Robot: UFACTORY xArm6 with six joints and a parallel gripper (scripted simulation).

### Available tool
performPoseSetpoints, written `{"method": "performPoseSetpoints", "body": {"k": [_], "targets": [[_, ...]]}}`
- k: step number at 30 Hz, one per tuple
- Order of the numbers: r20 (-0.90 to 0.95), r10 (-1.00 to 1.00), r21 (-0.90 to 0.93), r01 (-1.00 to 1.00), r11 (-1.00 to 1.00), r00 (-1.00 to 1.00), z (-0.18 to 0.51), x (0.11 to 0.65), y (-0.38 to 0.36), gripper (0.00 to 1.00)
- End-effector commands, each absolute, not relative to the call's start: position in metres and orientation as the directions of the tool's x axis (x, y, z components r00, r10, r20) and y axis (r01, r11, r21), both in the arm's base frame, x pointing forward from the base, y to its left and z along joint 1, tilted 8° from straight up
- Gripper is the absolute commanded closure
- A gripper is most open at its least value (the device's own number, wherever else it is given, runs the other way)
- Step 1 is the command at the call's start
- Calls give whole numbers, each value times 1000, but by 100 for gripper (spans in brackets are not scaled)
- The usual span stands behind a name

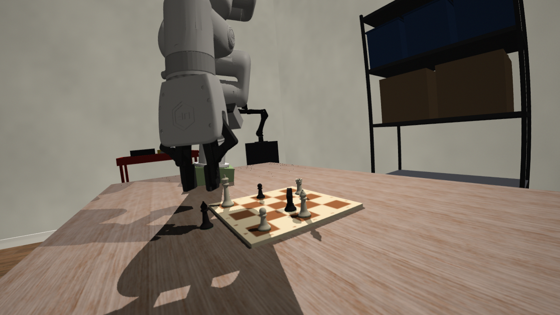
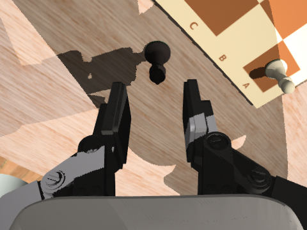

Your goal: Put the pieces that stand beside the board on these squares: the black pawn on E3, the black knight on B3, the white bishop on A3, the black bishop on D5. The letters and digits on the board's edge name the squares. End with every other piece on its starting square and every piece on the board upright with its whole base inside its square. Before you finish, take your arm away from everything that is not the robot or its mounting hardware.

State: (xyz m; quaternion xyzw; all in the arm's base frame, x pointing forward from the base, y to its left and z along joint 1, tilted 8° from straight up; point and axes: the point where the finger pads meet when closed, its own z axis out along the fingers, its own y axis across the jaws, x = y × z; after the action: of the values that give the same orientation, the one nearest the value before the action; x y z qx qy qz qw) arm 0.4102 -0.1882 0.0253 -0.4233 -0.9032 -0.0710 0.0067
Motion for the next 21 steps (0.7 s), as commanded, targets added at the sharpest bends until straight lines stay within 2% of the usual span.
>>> {"method": "performPoseSetpoints", "body": {"k": [1, 21], "targets": [[67, 764, 125, 765, 632, -642, 23, 412, -189, 63], [67, 764, 125, 765, 632, -642, 13, 413, -188, 63]]}}
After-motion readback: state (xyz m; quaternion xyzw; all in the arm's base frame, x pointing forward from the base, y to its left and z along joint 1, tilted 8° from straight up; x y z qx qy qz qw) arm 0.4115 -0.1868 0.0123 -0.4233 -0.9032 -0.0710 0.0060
